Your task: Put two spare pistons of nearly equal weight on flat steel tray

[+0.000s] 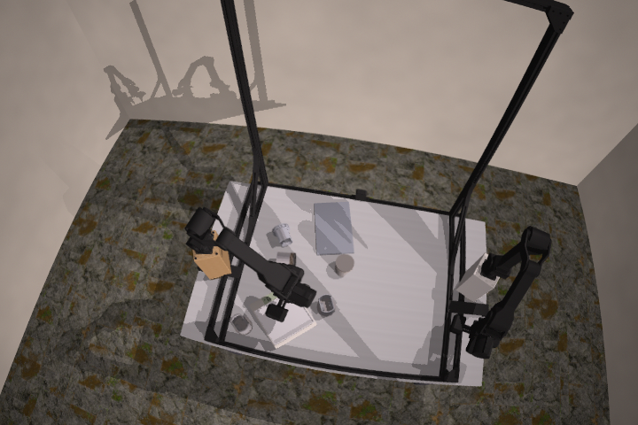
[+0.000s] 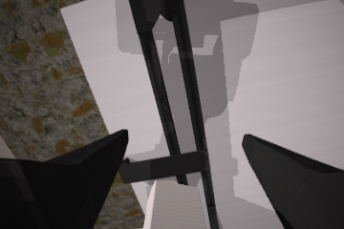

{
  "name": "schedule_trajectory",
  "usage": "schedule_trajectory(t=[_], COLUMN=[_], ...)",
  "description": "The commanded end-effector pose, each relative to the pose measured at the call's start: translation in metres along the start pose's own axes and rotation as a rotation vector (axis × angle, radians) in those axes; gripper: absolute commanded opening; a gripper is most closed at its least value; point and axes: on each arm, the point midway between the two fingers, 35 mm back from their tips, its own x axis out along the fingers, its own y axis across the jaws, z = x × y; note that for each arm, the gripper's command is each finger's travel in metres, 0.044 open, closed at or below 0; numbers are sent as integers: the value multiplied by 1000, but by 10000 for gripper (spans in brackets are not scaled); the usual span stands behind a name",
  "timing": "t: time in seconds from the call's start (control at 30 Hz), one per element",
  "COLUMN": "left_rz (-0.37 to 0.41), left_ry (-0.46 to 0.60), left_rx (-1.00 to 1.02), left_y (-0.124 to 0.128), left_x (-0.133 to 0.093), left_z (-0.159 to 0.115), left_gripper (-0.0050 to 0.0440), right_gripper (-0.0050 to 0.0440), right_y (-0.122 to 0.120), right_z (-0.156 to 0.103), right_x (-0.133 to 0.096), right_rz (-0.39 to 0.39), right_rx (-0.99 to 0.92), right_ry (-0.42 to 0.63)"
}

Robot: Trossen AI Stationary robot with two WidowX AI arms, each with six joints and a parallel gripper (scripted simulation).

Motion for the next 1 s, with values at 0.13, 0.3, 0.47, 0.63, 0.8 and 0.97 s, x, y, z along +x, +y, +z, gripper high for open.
schedule_trajectory(t=[0.13, 0.3, 0.47, 0.63, 0.8, 0.97], left_rz=[-1, -1, -1, -1, -1, -1], left_ry=[0, 0, 0, 0, 0, 0], left_rx=[1, 1, 1, 1, 1, 1], left_y=[0, 0, 0, 0, 0, 0], left_x=[0, 0, 0, 0, 0, 0], left_z=[0, 0, 0, 0, 0, 0], left_gripper=[440, 440, 440, 440, 440, 440], right_gripper=[378, 378, 378, 378, 378, 378], right_y=[16, 21, 31, 40, 50, 52], right_z=[36, 50, 73, 97, 120, 124], right_x=[3, 3, 3, 3, 4, 4], right_rz=[-2, -2, -2, -2, -2, 0], right_rx=[-3, -3, -3, -3, -3, 50], right_ry=[6, 6, 6, 6, 6, 13])
